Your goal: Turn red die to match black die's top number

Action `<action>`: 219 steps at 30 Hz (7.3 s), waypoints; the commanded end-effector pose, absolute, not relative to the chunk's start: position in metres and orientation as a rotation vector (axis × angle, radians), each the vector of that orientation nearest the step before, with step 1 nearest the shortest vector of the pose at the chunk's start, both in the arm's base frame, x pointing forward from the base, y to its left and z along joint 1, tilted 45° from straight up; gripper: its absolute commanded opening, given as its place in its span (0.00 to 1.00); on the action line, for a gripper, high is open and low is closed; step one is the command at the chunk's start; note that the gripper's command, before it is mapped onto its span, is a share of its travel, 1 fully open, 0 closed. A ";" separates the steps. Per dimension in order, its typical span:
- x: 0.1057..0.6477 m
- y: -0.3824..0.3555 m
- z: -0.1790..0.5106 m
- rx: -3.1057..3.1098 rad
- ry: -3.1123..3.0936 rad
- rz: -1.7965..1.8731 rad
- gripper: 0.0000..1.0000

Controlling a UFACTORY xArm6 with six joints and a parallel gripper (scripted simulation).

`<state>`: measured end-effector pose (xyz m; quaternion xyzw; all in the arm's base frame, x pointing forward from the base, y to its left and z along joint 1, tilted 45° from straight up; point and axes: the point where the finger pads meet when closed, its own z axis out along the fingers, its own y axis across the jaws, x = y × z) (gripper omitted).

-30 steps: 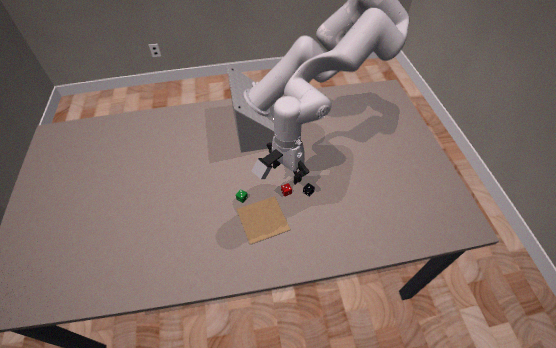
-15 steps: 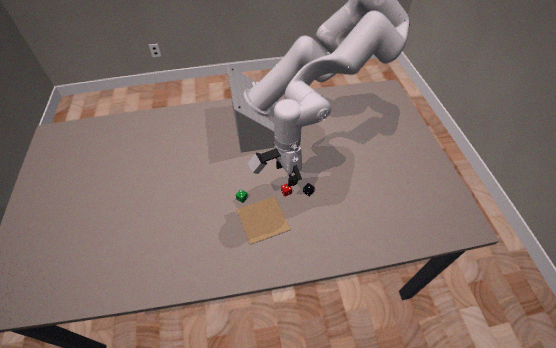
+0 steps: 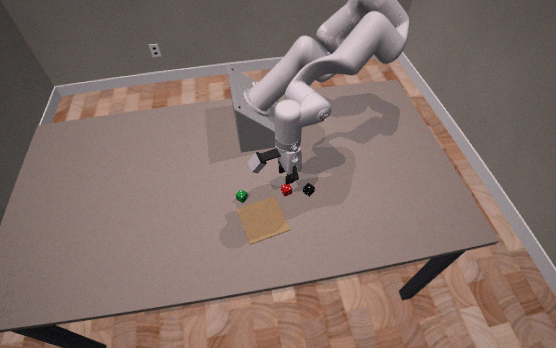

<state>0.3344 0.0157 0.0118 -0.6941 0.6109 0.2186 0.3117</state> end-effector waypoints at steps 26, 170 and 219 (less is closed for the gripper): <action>0.335 0.015 0.012 -1.832 1.613 0.574 0.47; 0.341 0.051 -0.024 -1.832 1.613 0.574 0.47; 0.344 0.075 -0.049 -1.832 1.613 0.574 0.47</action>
